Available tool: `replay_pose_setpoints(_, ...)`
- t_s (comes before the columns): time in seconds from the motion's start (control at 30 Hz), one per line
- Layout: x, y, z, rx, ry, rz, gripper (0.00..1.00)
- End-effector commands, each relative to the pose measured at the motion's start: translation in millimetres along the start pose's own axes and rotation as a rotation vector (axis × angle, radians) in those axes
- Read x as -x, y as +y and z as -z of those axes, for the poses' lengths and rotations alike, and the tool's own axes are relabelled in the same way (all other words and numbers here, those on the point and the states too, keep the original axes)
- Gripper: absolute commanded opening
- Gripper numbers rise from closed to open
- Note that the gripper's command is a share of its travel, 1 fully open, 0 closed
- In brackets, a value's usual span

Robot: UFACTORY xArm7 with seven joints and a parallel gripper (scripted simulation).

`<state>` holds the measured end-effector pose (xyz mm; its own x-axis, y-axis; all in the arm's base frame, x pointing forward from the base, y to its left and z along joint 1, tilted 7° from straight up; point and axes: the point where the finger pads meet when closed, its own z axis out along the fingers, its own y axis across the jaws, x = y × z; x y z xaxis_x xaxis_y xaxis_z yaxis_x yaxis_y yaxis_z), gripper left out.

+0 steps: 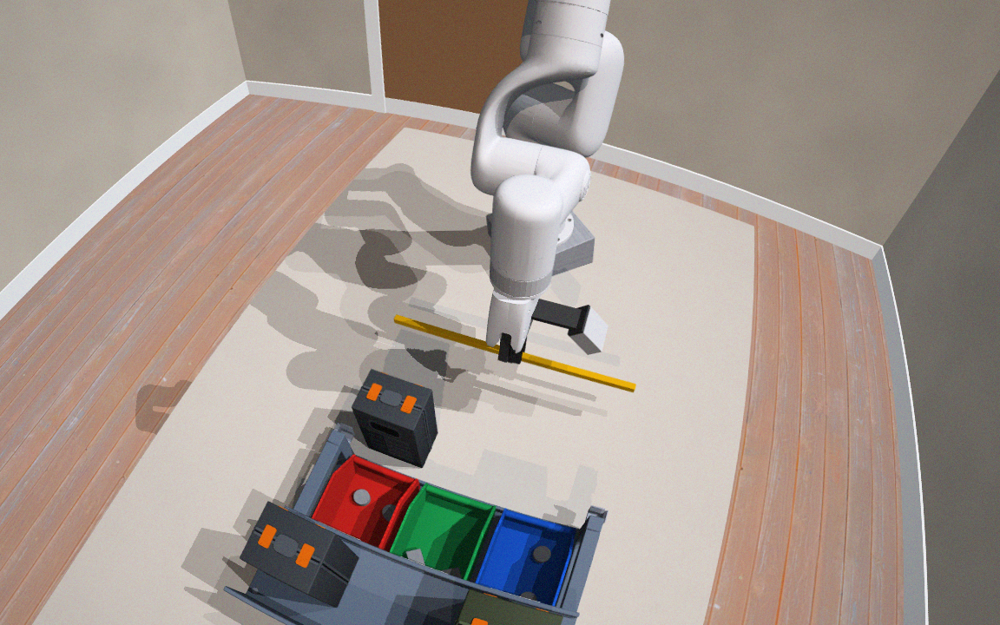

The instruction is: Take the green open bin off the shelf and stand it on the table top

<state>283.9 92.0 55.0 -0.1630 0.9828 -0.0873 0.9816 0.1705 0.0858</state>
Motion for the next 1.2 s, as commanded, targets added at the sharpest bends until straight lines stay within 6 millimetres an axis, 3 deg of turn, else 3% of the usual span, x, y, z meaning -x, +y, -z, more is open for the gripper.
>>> replay_pose_setpoints(0.0, -0.3, 1.6, 0.4, 0.004, 0.0, 0.0, 0.0)
replay_pose_setpoints(0.13, -0.3, 1.6, 0.4, 0.004, 0.0, 0.0, 0.0)
replay_pose_setpoints(0.3, -0.2, 1.9, -19.4, 0.003, 0.0, 0.0, 0.0)
replay_pose_setpoints(0.7, -0.2, 1.9, -19.4, 0.003, 0.0, 0.0, 0.0)
replay_pose_setpoints(0.87, -0.2, 2.1, -39.2, 0.003, -0.001, 0.0, 0.0)
replay_pose_setpoints(1.17, -0.2, 2.1, -39.2, 0.003, -0.001, 0.0, 0.0)
